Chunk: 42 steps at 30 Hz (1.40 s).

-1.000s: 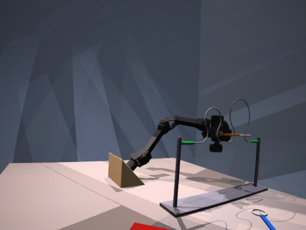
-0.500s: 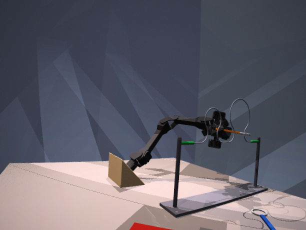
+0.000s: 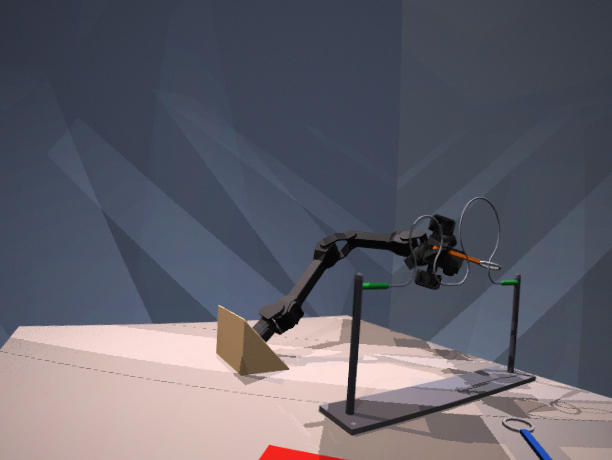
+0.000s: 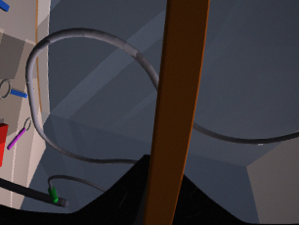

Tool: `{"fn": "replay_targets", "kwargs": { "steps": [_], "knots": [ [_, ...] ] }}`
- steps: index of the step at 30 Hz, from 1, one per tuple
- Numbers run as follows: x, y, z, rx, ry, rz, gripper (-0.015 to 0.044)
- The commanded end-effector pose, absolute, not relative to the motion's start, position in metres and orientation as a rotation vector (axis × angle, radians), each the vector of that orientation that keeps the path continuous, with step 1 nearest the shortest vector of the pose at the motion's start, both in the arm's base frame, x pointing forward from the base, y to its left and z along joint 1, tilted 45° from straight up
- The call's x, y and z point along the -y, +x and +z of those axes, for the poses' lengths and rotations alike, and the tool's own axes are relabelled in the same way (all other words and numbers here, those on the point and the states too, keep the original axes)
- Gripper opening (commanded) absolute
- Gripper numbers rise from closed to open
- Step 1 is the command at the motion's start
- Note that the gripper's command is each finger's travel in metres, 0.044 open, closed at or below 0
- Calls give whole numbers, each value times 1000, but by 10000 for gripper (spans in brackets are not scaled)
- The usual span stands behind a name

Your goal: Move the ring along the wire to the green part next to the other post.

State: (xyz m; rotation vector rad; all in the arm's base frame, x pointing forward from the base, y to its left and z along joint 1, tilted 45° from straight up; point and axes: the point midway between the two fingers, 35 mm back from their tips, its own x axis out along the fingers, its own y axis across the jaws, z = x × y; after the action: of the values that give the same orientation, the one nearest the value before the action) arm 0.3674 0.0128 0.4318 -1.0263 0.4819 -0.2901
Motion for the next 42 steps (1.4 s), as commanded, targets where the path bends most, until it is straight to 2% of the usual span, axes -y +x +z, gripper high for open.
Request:
{"fn": "replay_targets", "kwargs": {
  "steps": [1, 42],
  "knots": [
    [-7, 366, 442, -473, -1064, -313, -150],
    [13, 376, 506, -378, -1398, -326, -150]
  ]
}}
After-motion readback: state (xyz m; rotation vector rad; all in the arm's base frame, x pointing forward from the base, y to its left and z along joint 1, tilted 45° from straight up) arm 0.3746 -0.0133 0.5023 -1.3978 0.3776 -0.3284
